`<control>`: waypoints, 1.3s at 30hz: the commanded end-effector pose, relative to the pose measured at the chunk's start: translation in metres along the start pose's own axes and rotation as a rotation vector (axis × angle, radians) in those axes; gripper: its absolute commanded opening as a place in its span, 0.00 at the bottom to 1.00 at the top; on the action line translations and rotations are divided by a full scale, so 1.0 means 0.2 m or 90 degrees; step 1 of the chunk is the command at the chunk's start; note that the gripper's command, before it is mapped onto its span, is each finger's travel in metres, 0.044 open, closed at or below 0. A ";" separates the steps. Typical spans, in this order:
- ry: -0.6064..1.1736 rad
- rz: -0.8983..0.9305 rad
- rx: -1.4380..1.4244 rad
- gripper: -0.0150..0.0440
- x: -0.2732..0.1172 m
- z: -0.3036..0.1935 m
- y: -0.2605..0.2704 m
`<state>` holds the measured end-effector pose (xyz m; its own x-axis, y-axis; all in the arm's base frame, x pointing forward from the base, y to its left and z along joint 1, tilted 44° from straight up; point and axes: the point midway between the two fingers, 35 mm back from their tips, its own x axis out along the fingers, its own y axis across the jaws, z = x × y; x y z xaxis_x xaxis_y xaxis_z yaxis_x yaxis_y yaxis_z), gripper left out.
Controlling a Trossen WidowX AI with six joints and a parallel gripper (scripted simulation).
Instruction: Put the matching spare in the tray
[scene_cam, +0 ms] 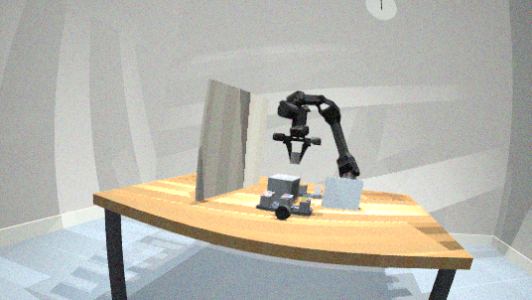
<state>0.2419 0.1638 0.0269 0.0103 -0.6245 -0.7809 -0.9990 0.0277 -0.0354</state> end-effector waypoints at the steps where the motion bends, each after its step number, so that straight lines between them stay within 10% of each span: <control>1: -0.011 -0.007 -0.001 0.25 -0.03 -0.12 -0.11; 39: 0.080 -0.027 -0.012 0.25 -0.09 -1.53 -0.42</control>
<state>0.3155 -0.0567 0.2238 0.0483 -0.7076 -0.7050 -0.9982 -0.0092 -0.0592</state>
